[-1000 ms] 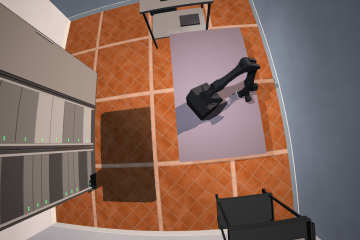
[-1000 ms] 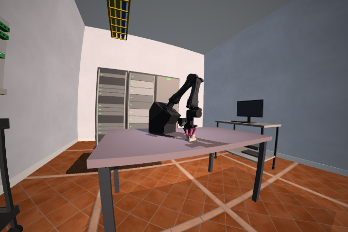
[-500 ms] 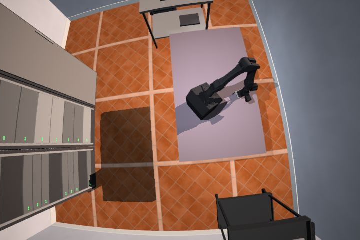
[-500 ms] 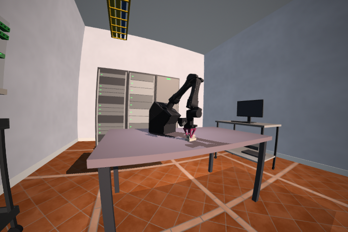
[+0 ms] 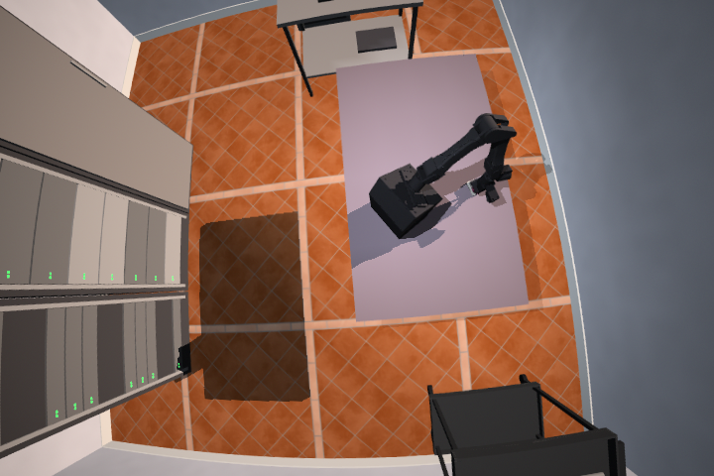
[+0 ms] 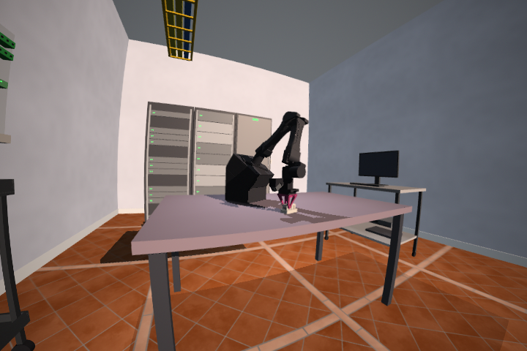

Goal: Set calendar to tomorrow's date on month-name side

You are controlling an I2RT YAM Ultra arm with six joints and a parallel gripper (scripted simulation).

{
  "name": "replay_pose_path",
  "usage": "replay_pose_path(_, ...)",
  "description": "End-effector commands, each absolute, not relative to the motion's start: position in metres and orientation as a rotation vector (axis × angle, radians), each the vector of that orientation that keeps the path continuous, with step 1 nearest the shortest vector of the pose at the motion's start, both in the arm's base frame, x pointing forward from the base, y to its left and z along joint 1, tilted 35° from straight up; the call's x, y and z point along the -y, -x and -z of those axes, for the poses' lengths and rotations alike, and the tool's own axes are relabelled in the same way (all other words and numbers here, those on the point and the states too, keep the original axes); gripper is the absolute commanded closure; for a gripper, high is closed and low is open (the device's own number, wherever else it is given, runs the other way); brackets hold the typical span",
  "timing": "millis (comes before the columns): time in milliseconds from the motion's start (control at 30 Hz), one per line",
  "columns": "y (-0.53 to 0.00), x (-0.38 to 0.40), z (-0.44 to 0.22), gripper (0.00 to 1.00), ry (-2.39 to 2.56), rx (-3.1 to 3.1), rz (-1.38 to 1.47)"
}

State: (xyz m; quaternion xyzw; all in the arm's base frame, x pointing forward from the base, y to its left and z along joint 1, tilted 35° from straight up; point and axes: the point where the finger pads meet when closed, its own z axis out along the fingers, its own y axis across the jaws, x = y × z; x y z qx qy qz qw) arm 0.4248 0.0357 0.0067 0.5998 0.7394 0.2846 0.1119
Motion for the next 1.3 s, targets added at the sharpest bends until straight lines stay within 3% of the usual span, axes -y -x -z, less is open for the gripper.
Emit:
replay_pose_path(0,-0.428,-0.034,-0.002,0.73,-1.770,-2.164,-0.818)
replay_pose_path(500,-0.428,-0.034,-0.002,0.53,-1.770,-2.165,-0.818)
replay_pose_path(900,-0.421,-0.032,0.002,0.53,-1.793,-2.178,-0.799)
replay_pose_path(1267,-0.406,-0.022,-0.035,0.53,-1.768,-2.162,-0.828)
